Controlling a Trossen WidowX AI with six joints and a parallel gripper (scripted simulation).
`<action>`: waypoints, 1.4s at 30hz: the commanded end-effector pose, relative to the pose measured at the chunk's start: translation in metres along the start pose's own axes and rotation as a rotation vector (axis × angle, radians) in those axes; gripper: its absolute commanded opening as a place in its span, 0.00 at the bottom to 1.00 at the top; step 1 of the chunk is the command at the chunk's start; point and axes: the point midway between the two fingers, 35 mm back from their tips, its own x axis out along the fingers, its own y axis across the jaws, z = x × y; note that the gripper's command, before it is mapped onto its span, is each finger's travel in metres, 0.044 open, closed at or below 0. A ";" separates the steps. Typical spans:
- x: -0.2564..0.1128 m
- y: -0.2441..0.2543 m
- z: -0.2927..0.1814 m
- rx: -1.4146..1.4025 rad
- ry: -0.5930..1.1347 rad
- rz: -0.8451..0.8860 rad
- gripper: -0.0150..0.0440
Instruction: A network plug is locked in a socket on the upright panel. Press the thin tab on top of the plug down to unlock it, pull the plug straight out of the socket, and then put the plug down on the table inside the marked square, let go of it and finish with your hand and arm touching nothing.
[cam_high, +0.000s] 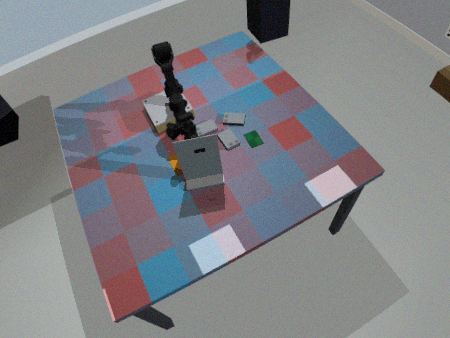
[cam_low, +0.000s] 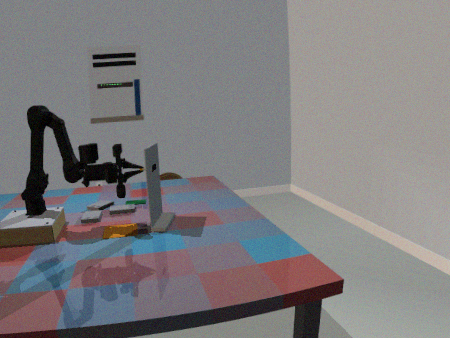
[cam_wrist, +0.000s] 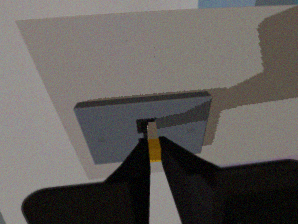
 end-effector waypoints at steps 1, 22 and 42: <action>-0.004 0.000 -0.001 0.004 0.000 0.000 0.25; -0.016 0.000 -0.006 0.005 0.000 -0.001 0.25; -0.028 -0.001 -0.011 0.005 0.000 -0.002 0.25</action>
